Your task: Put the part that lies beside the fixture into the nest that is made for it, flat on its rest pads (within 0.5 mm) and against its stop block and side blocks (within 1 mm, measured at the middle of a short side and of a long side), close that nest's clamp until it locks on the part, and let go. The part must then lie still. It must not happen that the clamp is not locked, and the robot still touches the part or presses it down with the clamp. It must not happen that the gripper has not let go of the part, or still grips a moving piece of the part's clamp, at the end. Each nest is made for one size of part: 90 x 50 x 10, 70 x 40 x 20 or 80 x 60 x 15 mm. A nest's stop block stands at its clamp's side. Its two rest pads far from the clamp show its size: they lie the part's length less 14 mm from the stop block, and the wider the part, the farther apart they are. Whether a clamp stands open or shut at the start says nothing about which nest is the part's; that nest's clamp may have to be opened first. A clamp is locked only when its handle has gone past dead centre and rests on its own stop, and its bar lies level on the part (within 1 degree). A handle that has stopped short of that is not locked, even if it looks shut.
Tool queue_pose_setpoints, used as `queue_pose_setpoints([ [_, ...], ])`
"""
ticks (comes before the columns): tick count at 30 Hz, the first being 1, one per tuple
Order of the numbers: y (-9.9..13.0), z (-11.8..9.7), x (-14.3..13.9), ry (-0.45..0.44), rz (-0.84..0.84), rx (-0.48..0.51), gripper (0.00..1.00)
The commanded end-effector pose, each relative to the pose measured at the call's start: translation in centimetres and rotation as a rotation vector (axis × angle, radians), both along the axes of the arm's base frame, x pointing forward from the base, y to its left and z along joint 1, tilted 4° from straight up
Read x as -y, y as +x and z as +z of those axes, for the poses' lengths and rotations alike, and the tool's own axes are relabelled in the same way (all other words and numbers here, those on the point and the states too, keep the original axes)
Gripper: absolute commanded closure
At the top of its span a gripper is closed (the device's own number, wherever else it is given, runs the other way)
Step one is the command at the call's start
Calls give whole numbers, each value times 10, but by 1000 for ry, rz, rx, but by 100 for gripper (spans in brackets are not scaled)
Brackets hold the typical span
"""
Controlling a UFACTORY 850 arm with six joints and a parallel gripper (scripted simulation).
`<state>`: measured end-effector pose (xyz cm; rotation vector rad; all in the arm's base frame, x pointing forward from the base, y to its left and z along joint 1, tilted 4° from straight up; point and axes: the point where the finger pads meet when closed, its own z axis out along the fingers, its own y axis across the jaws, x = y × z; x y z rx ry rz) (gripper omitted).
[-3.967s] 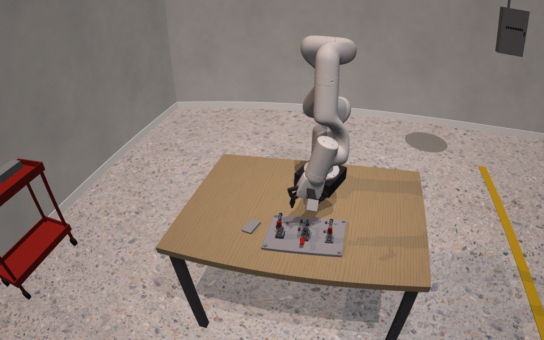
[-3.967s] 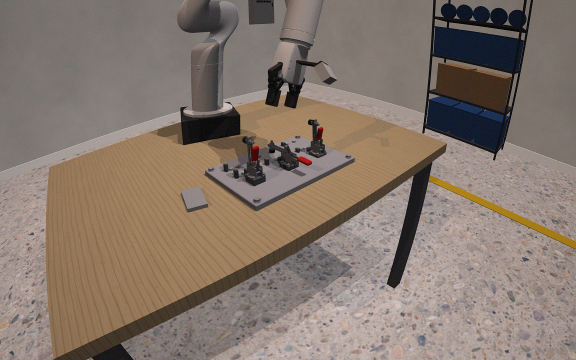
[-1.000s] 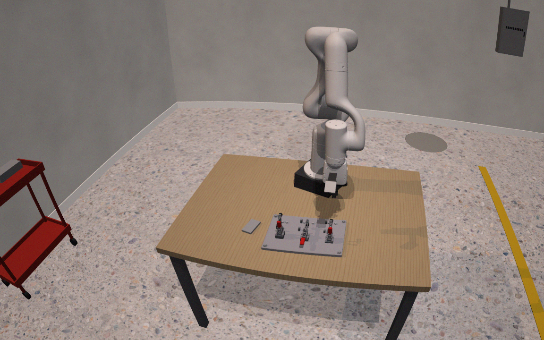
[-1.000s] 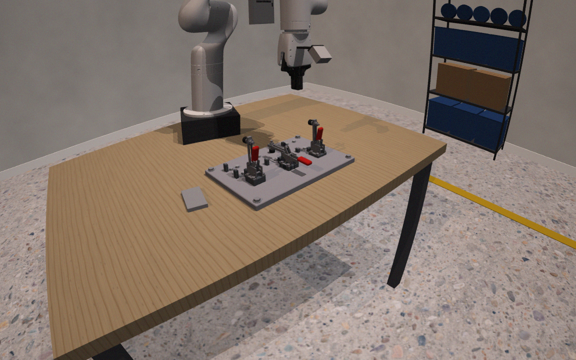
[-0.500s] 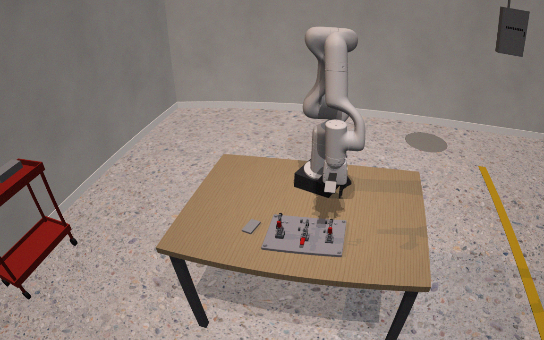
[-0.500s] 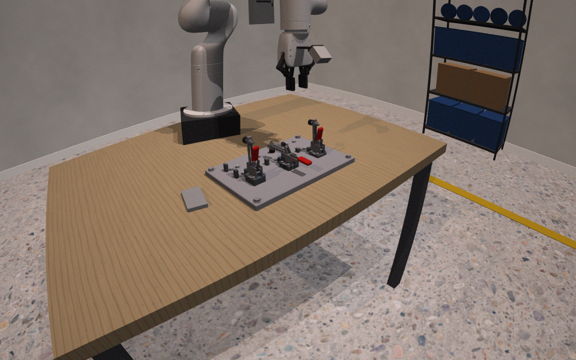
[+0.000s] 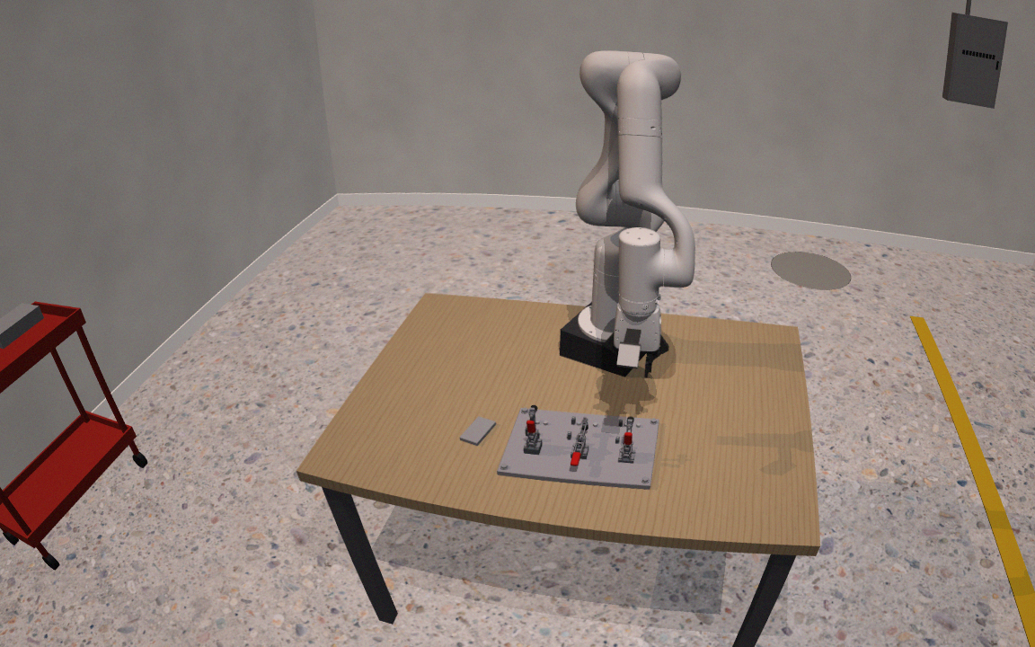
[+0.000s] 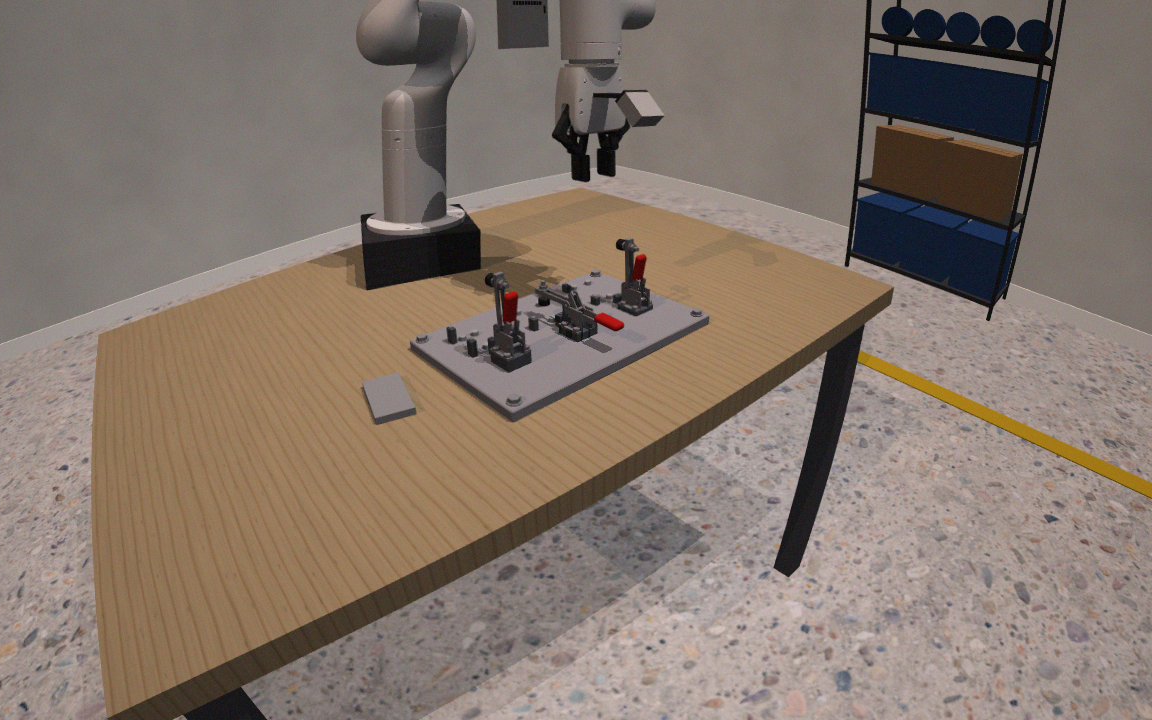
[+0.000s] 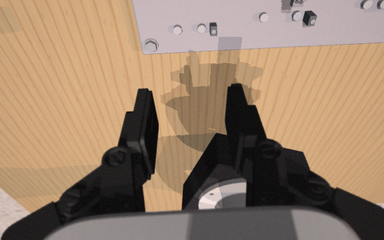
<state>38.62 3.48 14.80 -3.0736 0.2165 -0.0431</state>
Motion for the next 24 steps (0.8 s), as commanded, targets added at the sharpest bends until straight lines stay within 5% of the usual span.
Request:
queue_pose_setpoints([
  [1,1,1,0,0,0,2,53],
  [9,1,1,0,0,0,2,53],
  [10,1,1,0,0,0,2,0],
  [24,1,1,0,0,0,2,0],
])
